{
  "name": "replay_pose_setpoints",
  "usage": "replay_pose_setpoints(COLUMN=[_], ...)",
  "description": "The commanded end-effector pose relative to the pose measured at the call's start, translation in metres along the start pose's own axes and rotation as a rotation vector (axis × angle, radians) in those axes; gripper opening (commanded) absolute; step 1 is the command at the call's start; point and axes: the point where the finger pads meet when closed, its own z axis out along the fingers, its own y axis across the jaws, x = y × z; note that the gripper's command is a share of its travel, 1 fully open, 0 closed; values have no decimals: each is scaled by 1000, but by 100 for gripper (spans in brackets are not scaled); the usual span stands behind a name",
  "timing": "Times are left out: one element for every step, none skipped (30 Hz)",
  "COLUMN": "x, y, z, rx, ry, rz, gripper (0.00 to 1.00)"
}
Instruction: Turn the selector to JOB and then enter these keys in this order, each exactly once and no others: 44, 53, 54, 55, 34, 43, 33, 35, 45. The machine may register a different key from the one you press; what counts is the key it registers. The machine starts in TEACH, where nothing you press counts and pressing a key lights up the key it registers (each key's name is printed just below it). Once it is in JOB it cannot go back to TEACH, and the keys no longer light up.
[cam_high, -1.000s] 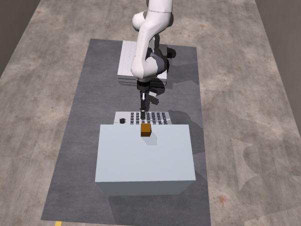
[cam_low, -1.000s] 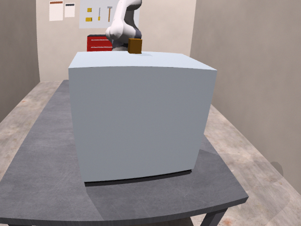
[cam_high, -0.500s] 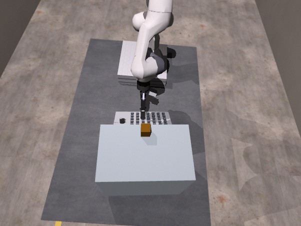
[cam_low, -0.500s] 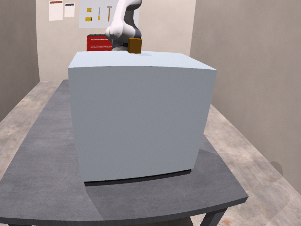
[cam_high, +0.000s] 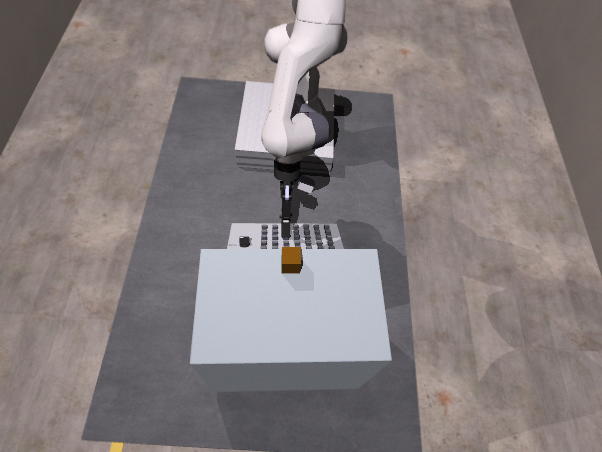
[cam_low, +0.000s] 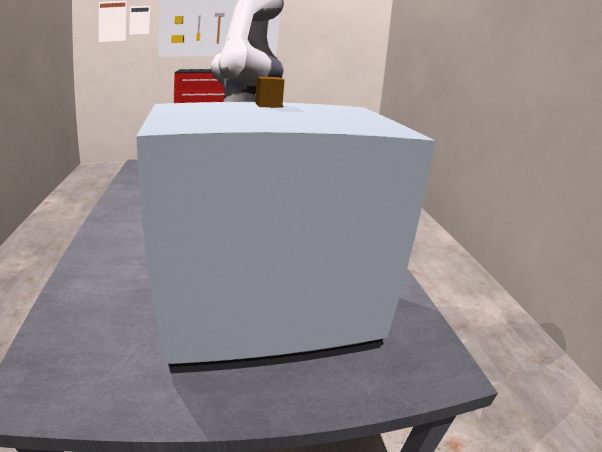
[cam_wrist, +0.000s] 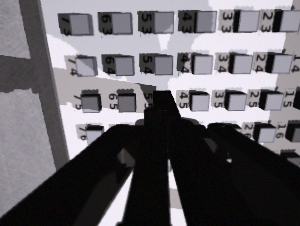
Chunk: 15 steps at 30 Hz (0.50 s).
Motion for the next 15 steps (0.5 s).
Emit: replay_pose_setpoints(x=[1,1,1,1,1,1,1,1,1,1,1,1,1,1,1], y=[2,2,2,2,2,2,2,2,2,2,2,2,2,2,2], z=[-4,-6,-7,-7,-7,-9,-11,-12,-14,-16,-18,-19,-21,-22,-24], rx=[-3,-3,-3,-3,-3,-3,-3,-3,-3,-3,-3,-3,-3,-3,-3], ry=[2,2,2,2,2,2,2,2,2,2,2,2,2,2,2], rz=[-5,-5,-5,-5,-5,-5,-5,-5,-5,-5,-5,-5,-5,-5,-5], gripper=[10,10,10,10,10,10,10,10,10,10,10,10,10,10,10])
